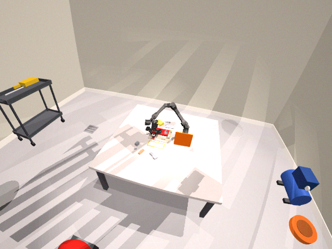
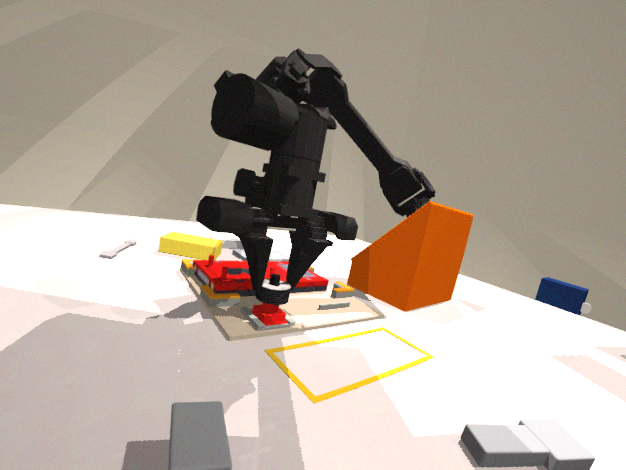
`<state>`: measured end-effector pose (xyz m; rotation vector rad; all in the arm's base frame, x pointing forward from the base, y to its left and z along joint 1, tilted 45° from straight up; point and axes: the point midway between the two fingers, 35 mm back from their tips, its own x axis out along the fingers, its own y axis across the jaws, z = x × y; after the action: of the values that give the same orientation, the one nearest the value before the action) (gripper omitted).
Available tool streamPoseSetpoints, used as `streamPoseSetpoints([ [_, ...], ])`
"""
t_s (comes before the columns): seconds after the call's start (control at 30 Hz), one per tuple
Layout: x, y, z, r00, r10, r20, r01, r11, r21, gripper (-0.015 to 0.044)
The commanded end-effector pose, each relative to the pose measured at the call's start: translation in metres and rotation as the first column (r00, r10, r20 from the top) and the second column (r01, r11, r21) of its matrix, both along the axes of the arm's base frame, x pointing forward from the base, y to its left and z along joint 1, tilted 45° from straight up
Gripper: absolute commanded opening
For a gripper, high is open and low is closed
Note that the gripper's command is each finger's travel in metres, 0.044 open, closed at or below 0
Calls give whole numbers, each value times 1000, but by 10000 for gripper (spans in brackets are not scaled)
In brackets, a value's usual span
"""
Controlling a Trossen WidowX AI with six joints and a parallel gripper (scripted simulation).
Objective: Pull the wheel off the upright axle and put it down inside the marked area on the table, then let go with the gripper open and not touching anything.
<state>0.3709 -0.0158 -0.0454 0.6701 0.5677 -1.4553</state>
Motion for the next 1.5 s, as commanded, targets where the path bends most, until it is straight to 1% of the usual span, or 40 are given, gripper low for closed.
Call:
streamPoseSetpoints([
  [0.0, -1, 6, 4, 1000, 10, -2, -10, 1000, 1, 0],
  [1.47, -2, 16, 14, 1000, 14, -1, -14, 1000, 0, 0],
])
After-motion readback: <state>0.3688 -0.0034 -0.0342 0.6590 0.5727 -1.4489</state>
